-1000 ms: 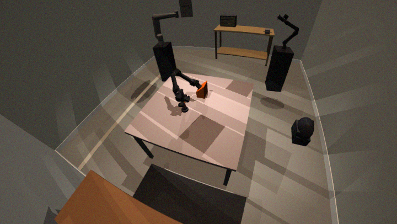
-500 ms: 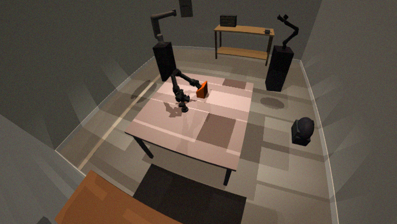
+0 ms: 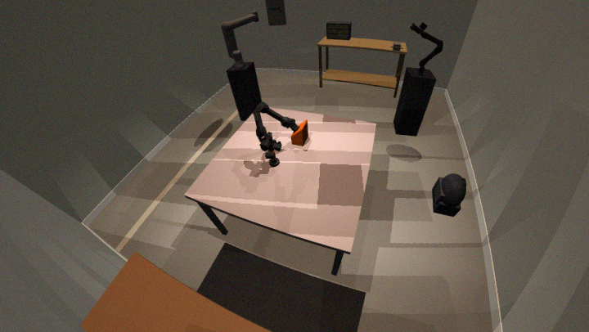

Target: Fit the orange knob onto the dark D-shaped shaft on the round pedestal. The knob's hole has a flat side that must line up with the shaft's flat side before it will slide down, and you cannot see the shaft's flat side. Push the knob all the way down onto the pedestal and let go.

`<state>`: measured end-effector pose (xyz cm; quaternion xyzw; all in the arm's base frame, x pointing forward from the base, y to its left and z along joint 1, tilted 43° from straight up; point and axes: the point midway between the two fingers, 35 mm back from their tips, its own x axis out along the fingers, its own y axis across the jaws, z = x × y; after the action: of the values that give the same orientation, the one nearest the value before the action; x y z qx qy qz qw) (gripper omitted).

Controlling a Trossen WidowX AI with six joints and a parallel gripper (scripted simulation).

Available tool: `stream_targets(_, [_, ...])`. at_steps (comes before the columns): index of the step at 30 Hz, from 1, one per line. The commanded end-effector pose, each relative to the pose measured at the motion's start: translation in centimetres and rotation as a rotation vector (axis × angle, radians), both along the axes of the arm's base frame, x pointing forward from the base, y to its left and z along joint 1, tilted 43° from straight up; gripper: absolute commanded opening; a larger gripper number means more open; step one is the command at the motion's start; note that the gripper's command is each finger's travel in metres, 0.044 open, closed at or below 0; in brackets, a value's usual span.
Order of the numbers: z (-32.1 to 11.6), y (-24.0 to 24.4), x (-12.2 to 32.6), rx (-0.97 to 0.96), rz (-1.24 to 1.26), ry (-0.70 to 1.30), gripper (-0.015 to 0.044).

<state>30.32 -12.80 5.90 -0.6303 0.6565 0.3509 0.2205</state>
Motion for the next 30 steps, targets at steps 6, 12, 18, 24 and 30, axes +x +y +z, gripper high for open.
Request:
stream_targets(6, [0.07,0.25,0.25,0.018,0.154,0.135,0.0])
stream_targets(12, [-0.14,0.08,0.15,0.018,0.154,0.135,0.0])
stream_targets(18, [-0.15,-0.1,0.12,0.018,0.154,0.135,0.0])
stream_targets(24, [-0.13,-0.12,0.1,0.018,0.154,0.135,0.0])
stream_targets(30, [0.1,0.09,0.13,0.018,0.154,0.135,0.0])
